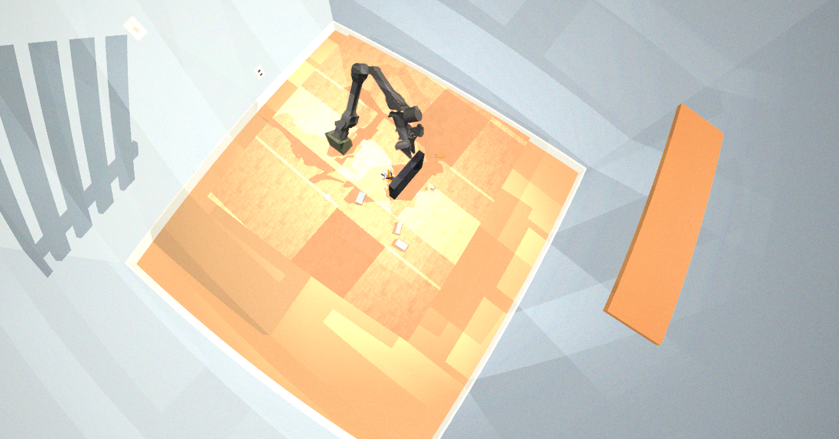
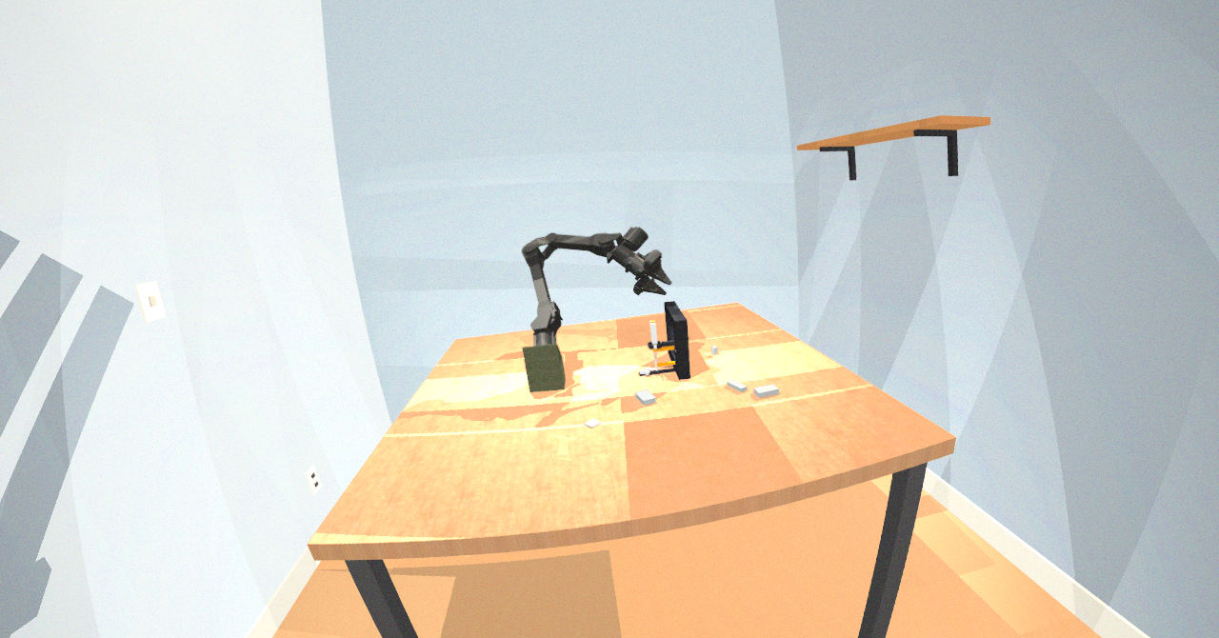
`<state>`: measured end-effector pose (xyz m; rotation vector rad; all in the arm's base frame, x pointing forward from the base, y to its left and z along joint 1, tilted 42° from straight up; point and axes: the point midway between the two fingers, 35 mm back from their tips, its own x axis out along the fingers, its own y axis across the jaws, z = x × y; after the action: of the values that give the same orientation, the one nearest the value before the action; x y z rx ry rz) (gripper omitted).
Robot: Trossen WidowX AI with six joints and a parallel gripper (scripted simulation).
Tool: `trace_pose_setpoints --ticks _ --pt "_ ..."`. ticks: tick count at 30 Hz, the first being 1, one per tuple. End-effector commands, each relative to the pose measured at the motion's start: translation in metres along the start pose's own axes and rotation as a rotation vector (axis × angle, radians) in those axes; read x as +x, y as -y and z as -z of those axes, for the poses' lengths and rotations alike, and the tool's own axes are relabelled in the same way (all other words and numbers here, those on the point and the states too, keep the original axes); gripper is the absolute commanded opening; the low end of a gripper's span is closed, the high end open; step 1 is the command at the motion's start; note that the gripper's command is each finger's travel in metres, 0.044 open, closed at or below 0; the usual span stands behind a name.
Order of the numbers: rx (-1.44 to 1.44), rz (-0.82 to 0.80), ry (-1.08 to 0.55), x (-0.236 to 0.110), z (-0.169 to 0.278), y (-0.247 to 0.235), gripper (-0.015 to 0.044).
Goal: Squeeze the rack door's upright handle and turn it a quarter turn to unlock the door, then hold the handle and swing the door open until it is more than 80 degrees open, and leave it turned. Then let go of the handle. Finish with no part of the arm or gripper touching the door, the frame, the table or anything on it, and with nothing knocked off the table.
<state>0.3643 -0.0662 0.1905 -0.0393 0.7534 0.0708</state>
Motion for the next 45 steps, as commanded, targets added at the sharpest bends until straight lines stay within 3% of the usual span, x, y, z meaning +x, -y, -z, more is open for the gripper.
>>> trace_pose_setpoints --ticks 1,24,40,45 --pt "0.018 -0.043 -0.097 0.009 0.013 0.008 0.0283" --pt "0.241 -0.345 -0.522 0.033 0.083 0.039 0.0283" --pt "0.477 -0.585 -0.685 0.030 0.112 0.054 0.0283" --pt "0.488 -0.595 -0.689 0.030 0.113 0.055 0.0283"
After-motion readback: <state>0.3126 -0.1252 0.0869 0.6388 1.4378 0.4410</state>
